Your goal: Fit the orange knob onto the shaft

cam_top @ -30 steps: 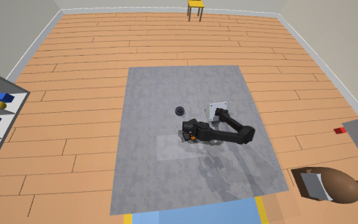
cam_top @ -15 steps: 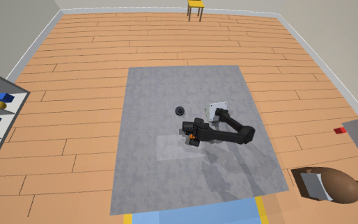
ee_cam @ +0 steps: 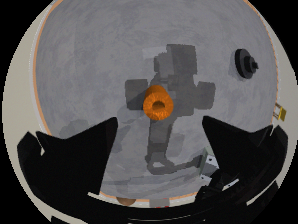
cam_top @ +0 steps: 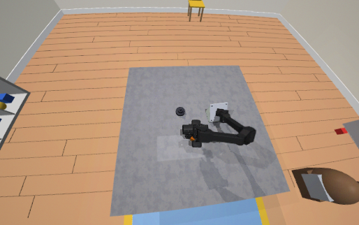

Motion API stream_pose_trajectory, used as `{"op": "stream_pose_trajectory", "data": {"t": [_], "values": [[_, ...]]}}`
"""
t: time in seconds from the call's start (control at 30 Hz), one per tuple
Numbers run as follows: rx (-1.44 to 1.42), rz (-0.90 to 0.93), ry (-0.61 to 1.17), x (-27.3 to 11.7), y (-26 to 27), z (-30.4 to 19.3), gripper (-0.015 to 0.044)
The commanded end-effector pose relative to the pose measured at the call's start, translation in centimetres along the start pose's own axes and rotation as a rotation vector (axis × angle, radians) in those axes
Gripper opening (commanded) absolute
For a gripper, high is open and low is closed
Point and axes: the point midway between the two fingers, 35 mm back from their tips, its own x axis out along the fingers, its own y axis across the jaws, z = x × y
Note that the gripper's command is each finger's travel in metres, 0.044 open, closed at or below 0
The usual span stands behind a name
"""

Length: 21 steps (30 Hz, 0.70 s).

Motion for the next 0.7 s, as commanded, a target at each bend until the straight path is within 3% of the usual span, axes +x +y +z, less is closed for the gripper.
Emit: {"op": "stream_pose_trajectory", "data": {"t": [0.0, 0.67], "values": [[0.003, 0.005, 0.001, 0.9, 0.0, -0.1, 0.044], [0.002, 0.004, 0.0, 4.4, 0.0, 0.1, 0.044]]}}
